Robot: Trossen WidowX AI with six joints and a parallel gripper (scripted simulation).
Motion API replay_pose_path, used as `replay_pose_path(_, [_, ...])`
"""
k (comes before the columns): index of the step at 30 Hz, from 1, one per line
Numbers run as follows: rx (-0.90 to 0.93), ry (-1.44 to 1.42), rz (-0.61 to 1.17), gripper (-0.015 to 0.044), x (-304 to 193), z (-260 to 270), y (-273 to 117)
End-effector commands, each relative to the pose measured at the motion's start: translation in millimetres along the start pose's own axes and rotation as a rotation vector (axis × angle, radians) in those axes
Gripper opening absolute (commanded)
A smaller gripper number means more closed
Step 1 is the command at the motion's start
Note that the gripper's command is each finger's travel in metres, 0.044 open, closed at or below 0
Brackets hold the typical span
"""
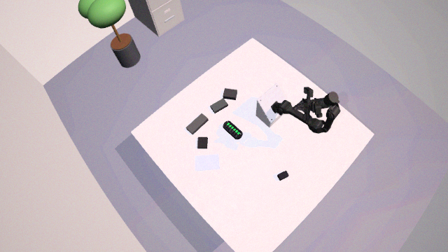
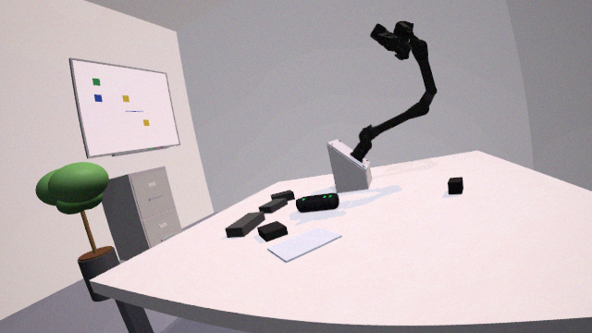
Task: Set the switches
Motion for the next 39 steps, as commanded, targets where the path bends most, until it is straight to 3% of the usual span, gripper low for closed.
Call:
replay_pose_path(1, [0.077, -0.026, 0.05, 0.0, -12.3, -22.6, 28.9])
replay_pose_path(10, [0.302, -0.141, 0.156, 0.0, -45.4, -52.3, 111.6])
replay_pose_path(21, [0.559, -0.275, 0.219, 0.0, -85.0, -47.1, 210.9])
replay_pose_path(39, [1.092, -0.61, 0.305, 0.0, -188.7, 31.3, 373.6])
Point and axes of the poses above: the point midway between the two fingers, 35 mm back from their tips, its own y axis out along the fingers, its own z axis across the jaws, x = y × z, the point moved 9 cm from there along -y, back along the fingers, and after that the axes turned 5 degrees about -y, right-handed, at the moved point
